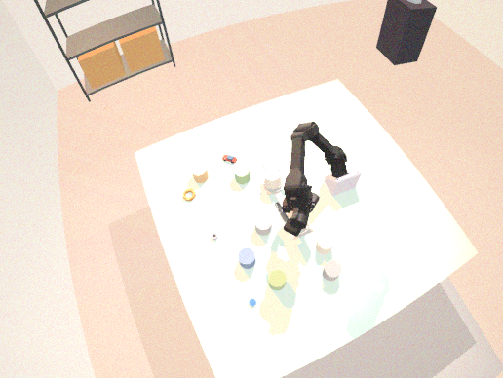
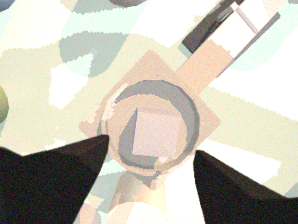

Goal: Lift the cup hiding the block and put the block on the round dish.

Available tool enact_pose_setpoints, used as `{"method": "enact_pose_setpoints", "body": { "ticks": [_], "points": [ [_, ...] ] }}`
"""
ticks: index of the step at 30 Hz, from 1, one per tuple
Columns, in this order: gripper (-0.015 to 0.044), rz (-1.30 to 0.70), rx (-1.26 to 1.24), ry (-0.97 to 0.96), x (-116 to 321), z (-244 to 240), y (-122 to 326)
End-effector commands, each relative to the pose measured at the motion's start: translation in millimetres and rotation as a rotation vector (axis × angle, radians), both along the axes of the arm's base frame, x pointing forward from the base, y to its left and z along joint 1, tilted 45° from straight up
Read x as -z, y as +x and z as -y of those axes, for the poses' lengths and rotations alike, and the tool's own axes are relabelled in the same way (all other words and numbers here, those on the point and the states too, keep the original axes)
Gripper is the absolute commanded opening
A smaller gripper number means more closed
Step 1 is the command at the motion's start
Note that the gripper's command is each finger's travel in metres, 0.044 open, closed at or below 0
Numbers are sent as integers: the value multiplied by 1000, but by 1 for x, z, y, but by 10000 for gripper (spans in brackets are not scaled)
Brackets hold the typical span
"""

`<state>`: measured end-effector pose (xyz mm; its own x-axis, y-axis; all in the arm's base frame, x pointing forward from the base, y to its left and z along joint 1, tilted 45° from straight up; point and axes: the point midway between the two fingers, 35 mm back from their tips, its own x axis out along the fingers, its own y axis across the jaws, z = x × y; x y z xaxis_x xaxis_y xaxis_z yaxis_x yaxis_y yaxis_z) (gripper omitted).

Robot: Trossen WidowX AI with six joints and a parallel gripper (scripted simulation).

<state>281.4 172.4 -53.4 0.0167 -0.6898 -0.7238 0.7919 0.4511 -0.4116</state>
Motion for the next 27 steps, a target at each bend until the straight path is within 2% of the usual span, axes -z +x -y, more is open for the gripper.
{"method": "enact_pose_setpoints", "body": {
  "ticks": [1, 21, 25, 27],
  "points": [
    [260, -1, -6, -5, 5, 5, 0],
    [260, 0, -6, -6, 26, 26, 0],
    [155, 0, -6, -6, 26, 26, 0],
    [142, 0, -6, -6, 26, 26, 0]
  ]
}}
